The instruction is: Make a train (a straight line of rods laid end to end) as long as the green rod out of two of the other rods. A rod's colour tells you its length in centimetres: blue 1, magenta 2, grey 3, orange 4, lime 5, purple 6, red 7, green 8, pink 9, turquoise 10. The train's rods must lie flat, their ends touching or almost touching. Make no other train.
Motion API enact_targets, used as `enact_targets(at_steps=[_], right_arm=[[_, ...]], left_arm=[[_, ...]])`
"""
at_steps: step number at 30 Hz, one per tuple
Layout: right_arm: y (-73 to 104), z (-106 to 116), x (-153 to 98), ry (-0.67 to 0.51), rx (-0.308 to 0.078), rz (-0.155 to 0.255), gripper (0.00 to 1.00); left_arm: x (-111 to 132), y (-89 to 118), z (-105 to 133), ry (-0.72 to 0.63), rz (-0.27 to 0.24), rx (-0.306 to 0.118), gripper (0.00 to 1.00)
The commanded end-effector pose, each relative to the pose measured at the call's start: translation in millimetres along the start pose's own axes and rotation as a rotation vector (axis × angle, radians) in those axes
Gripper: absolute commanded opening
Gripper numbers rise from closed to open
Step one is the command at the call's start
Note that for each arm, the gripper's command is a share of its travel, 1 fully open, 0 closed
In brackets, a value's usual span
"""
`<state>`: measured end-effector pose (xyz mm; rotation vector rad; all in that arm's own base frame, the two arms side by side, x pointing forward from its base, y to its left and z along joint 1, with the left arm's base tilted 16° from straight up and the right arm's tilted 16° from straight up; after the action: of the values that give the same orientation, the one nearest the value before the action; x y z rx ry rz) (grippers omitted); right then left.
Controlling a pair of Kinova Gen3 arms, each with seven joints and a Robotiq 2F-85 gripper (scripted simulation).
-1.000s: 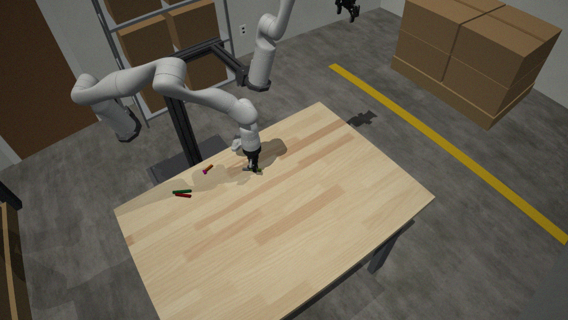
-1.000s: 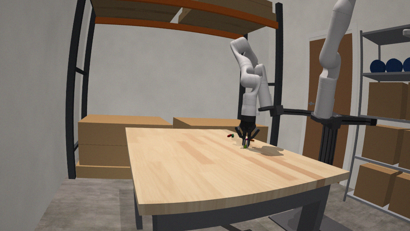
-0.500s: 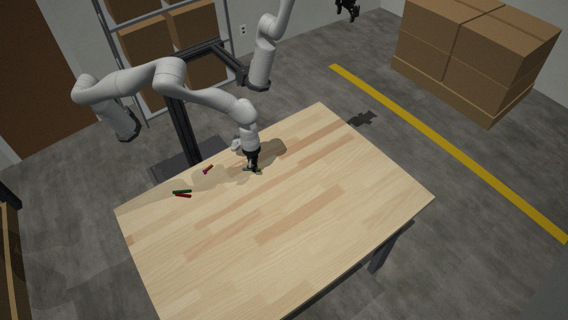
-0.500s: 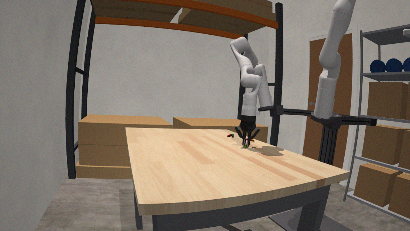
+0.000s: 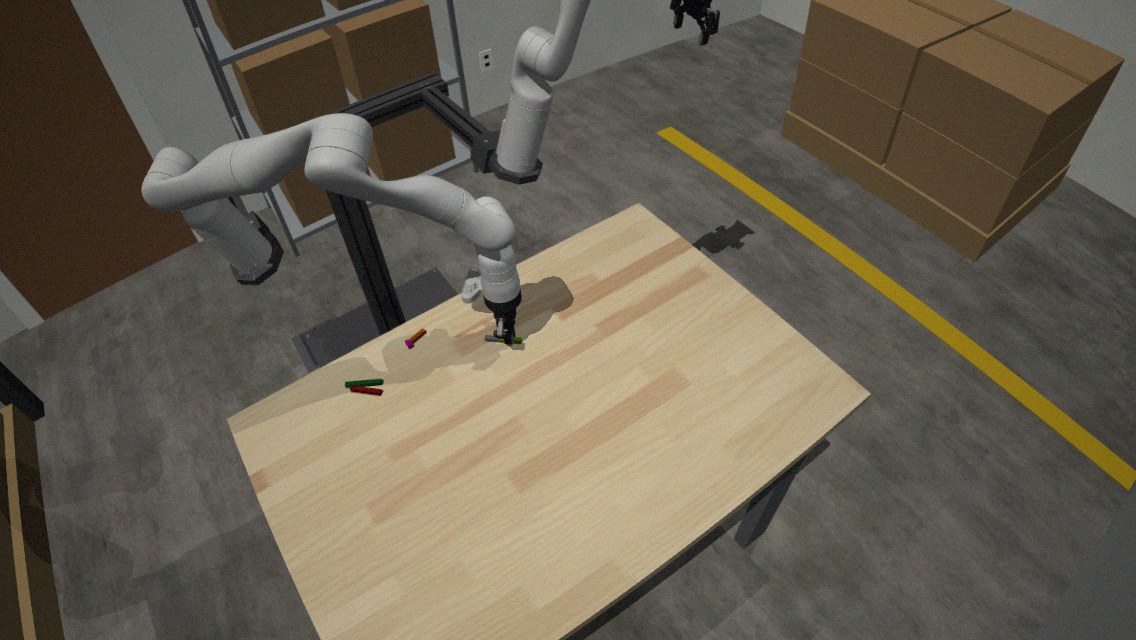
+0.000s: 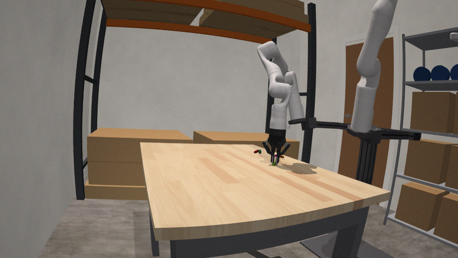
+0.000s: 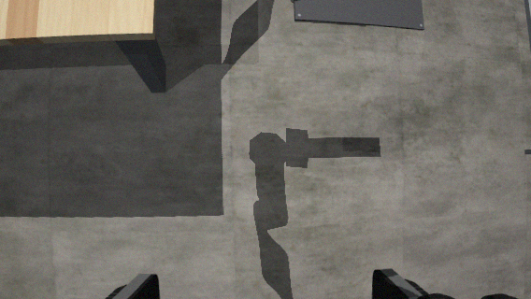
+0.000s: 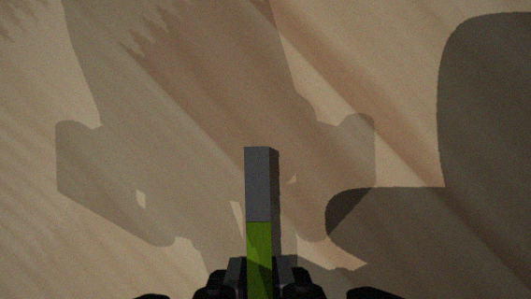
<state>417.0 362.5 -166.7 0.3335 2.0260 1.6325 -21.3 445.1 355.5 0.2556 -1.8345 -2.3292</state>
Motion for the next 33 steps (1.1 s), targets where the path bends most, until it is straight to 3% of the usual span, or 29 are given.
enact_targets(at_steps=[1, 12, 25, 33], right_arm=[[1.2, 1, 0, 0.0, -0.002, 0.0, 0.203], [1.2, 1, 0, 0.0, -0.002, 0.0, 0.317], [1.9, 1, 0, 0.0, -0.002, 0.0, 0.317], [23.7, 1, 0, 0.0, -0.002, 0.0, 0.317]], left_arm=[[0, 1, 0, 0.0, 0.0, -0.002, 1.0], [0, 1, 0, 0.0, 0.0, -0.002, 1.0], [0, 1, 0, 0.0, 0.0, -0.002, 1.0], [0, 1, 0, 0.0, 0.0, -0.002, 1.0]])
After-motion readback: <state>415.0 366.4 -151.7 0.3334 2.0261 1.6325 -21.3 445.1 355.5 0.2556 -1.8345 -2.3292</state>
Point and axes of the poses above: on each arm, the point where the finger pads meet when closed, its own y axis back along the fingers, its own x axis across the jaws, z = x × y, the point moved 5 cm from there along y, back along the fingers, and after that the axes turned 11 degrees about y, right-handed, at the moved point
